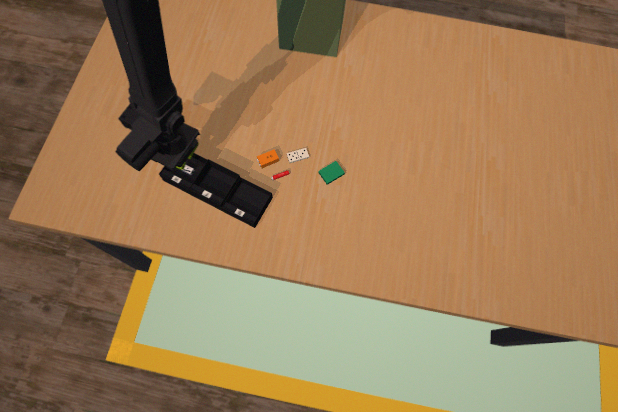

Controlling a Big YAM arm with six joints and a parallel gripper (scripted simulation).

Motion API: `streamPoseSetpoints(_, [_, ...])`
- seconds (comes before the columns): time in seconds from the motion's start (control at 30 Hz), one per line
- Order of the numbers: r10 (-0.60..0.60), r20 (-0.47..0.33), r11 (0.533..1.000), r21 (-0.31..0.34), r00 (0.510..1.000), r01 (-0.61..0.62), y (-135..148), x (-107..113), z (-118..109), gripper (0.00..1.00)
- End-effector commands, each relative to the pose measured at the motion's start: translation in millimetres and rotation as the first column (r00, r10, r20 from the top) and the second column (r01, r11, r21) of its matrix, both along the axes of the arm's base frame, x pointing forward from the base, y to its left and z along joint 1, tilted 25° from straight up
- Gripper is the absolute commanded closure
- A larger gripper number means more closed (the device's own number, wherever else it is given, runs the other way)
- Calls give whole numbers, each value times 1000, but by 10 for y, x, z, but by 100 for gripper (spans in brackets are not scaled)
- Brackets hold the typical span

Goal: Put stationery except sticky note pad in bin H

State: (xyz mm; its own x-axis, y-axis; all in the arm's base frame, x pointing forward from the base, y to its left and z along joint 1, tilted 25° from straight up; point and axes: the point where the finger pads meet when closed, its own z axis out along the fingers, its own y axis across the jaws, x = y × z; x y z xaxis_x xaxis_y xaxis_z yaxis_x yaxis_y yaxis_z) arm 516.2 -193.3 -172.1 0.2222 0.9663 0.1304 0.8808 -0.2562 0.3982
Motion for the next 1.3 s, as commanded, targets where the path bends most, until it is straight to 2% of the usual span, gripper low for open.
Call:
streamPoseSetpoints(0.0, [-2,18,1000,-13,1000,2,-104,-52,276,72])
streamPoseSetpoints(0.1, [-2,18,1000,-14,1000,2,-106,-96,375,72])
streamPoseSetpoints(0.2, [21,42,999,-26,999,-20,-30,53,436,72])
streamPoseSetpoints(0.23, [21,17,1000,-14,1000,-21,4,-17,269,72])
streamPoseSetpoints(0.27, [18,4,1000,-8,1000,-18,11,-75,205,72])
streamPoseSetpoints(0.37, [16,-11,1000,-1,1000,-16,29,-140,174,72])
streamPoseSetpoints(1.27, [14,-3,1000,-3,1000,-14,54,-120,156,72])
